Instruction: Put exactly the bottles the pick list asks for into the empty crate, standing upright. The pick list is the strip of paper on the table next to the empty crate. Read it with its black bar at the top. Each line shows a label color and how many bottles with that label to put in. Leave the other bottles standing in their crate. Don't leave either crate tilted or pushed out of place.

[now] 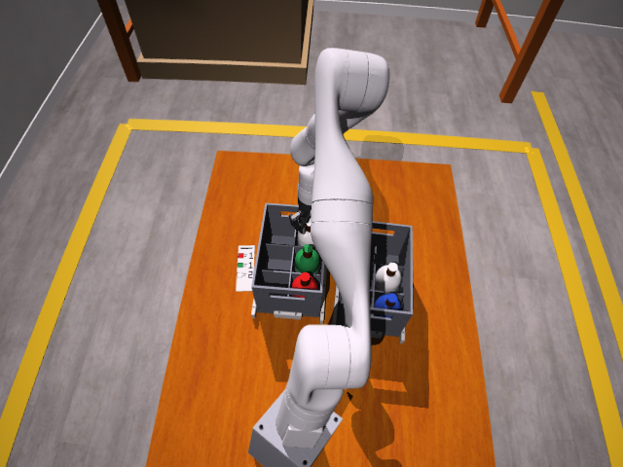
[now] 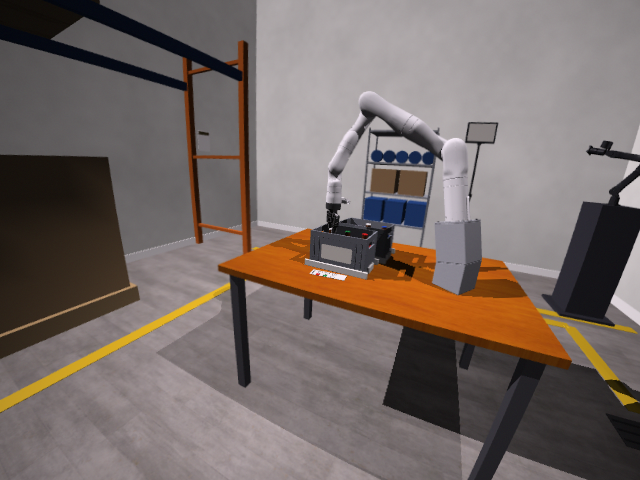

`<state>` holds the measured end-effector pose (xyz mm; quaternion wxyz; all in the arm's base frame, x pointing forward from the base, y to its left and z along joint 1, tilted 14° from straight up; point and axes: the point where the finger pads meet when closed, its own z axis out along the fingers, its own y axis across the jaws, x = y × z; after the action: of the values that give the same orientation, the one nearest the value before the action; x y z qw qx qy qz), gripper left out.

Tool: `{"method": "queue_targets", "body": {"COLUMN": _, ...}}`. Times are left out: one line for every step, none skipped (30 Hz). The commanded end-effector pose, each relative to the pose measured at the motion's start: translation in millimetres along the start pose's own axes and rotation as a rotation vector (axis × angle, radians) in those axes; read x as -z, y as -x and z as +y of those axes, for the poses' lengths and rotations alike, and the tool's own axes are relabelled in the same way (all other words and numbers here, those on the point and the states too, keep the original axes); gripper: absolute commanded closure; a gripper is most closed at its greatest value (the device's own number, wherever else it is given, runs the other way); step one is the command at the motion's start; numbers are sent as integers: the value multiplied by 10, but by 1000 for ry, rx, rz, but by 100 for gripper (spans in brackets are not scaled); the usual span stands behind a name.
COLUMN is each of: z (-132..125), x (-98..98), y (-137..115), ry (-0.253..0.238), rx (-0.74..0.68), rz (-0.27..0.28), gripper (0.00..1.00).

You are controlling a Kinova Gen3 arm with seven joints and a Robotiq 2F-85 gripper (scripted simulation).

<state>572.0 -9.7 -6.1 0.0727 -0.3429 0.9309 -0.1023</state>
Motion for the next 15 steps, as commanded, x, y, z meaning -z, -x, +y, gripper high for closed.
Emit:
{"method": "queue_targets", "body": {"z": -4, "x": 62, "y": 7, "ry": -1, "rx": 0, "rz": -2, "gripper": 33}}
{"method": "queue_targets", "body": {"z": -4, "x": 88, "y": 7, "ry": -1, "rx": 0, "rz": -2, "gripper": 33}}
{"method": "queue_targets", "body": {"z": -4, "x": 115, "y": 7, "ry": -1, "rx": 0, "rz": -2, "gripper": 33}}
{"method": "queue_targets", "body": {"z": -4, "x": 142, "y": 7, "ry": -1, "rx": 0, "rz": -2, "gripper": 33}}
{"method": "queue_targets", "body": {"z": -4, "x": 168, "y": 7, "ry": -1, "rx": 0, "rz": -2, "gripper": 33}}
{"method": "queue_targets", "body": {"z": -4, "x": 195, "y": 7, "ry": -1, "rx": 0, "rz": -2, "gripper": 33}}
{"method": "queue_targets", "body": {"z": -4, "x": 222, "y": 7, "ry": -1, "rx": 0, "rz": -2, "gripper": 33}}
{"method": "queue_targets", "body": {"z": -4, "x": 248, "y": 7, "ry": -1, "rx": 0, "rz": -2, "gripper": 33}}
{"method": "queue_targets", "body": {"z": -4, "x": 275, "y": 7, "ry": -1, "rx": 0, "rz": -2, "gripper": 33}}
{"method": "queue_targets", "body": {"z": -4, "x": 275, "y": 7, "ry": -1, "rx": 0, "rz": -2, "gripper": 33}}
{"method": "queue_targets", "body": {"z": -4, "x": 275, "y": 7, "ry": -1, "rx": 0, "rz": -2, "gripper": 33}}
{"method": "queue_targets", "body": {"z": -4, "x": 302, "y": 7, "ry": -1, "rx": 0, "rz": -2, "gripper": 33}}
{"method": "queue_targets", "body": {"z": -4, "x": 328, "y": 7, "ry": -1, "rx": 0, "rz": -2, "gripper": 33}}
{"method": "queue_targets", "body": {"z": -4, "x": 355, "y": 7, "ry": -1, "rx": 0, "rz": -2, "gripper": 33}}
{"method": "queue_targets", "body": {"z": -4, "x": 382, "y": 7, "ry": -1, "rx": 0, "rz": -2, "gripper": 33}}
